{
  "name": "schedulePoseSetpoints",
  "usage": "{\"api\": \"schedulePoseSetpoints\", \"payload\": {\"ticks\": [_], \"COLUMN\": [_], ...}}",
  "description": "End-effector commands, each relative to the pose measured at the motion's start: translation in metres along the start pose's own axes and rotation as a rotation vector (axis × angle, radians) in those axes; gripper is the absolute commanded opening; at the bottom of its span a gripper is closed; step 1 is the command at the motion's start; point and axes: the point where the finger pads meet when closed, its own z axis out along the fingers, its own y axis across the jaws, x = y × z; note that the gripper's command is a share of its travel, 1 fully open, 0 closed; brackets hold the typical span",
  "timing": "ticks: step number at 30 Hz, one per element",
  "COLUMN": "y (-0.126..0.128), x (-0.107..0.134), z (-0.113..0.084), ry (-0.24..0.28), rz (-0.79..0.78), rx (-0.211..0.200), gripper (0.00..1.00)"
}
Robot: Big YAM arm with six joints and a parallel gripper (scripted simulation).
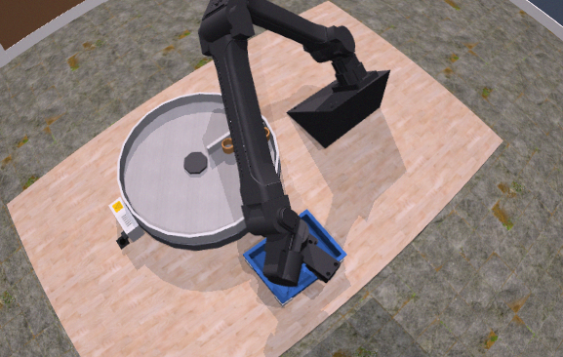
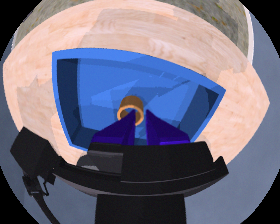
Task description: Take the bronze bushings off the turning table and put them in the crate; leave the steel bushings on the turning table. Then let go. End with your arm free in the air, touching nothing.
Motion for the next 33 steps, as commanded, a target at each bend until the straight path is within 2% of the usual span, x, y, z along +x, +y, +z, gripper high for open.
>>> {"api": "schedulePoseSetpoints", "payload": {"ticks": [1, 18, 20, 22, 24, 27, 33], "y": [-0.014, -0.014, -0.016, -0.016, -0.02, -0.025, -0.024], "x": [0.002, 0.002, 0.002, 0.002, -0.002, -0.002, -0.003], "z": [-0.008, -0.009, -0.017, -0.017, -0.033, -0.044, -0.051], "ry": [-0.014, -0.014, -0.014, -0.014, -0.017, -0.024, -0.022], "rz": [0.012, 0.012, 0.006, 0.006, 0.003, 0.027, 0.024], "rx": [0.029, 0.03, 0.037, 0.037, 0.058, 0.065, 0.062], "gripper": [0.14, 0.14, 0.14, 0.14, 0.14, 0.14, 0.14]}}
